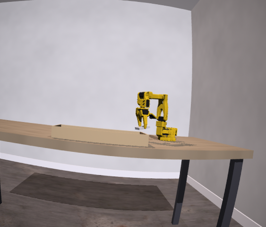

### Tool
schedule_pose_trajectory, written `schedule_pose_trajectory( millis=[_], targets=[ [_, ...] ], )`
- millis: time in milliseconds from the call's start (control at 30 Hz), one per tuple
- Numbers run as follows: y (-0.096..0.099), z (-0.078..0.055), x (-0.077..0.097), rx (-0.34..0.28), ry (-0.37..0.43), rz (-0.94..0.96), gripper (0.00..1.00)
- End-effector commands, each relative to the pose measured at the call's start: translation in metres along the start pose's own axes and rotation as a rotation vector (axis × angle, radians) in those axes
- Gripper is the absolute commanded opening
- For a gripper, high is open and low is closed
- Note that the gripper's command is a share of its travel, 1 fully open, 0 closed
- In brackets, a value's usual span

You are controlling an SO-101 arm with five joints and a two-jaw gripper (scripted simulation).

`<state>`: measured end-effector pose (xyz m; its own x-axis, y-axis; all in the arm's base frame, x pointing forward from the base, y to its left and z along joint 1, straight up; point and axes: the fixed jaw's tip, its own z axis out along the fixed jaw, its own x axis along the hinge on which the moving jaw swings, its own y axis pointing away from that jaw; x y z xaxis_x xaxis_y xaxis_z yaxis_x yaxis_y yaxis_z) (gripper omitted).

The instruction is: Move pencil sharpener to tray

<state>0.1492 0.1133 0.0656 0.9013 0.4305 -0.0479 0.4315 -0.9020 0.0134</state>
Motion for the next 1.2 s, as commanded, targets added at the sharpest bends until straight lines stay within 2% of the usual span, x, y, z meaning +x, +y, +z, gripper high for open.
schedule_pose_trajectory(
  millis=[0,1167],
  targets=[
    [0.0000,-0.0071,0.0054,0.013,0.048,0.003,0.23],
    [-0.0023,-0.0073,0.0099,0.013,0.048,0.003,0.23]
  ],
)
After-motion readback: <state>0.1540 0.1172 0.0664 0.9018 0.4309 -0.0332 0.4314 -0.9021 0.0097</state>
